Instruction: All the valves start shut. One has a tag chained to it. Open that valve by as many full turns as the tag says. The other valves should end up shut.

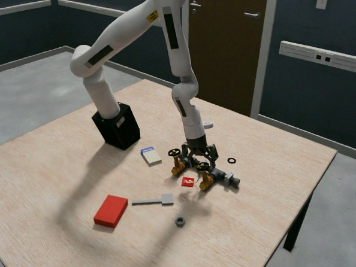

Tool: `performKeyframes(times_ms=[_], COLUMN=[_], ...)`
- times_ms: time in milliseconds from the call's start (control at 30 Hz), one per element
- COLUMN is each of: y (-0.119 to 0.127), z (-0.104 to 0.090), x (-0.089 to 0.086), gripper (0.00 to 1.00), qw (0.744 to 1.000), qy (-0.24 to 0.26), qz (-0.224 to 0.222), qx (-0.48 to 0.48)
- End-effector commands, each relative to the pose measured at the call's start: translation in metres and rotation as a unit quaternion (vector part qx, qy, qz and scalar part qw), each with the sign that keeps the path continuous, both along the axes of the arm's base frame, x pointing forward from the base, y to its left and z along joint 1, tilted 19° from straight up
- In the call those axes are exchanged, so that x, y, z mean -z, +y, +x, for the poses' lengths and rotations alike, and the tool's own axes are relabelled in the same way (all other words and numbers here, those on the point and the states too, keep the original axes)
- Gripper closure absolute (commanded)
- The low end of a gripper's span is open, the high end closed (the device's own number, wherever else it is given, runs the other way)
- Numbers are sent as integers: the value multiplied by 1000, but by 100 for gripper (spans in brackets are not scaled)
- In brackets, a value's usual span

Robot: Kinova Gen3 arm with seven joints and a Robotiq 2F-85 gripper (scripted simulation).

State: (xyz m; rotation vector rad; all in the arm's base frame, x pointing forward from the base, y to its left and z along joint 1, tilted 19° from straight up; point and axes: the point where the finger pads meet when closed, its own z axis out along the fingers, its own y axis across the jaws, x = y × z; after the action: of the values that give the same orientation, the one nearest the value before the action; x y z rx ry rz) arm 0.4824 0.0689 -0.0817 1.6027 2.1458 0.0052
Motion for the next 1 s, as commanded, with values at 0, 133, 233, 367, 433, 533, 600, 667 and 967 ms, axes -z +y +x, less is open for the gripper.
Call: performKeyframes(times_ms=[0, 133, 233, 367, 433, 533, 600, 667, 967], y=[1, 1, 1, 1, 1, 1, 1, 1, 1], z=[1, 1, 1, 1, 1, 1, 1, 1, 1], x=[-1, -1, -1, -1, -1, -1, -1, -1, -1], gripper=[0, 0, 0, 41, 41, 41, 41, 41, 41], qw=[1000, 1000, 1000, 1000, 1000, 1000, 1000, 1000, 1000], qy=[-5, -7, -8, -8, -8, -8, -8, -8, -8], qz=[6, 9, 9, 10, 10, 10, 10, 10, 10], qx=[14, 22, 23, 23, 23, 23, 23, 23, 23])
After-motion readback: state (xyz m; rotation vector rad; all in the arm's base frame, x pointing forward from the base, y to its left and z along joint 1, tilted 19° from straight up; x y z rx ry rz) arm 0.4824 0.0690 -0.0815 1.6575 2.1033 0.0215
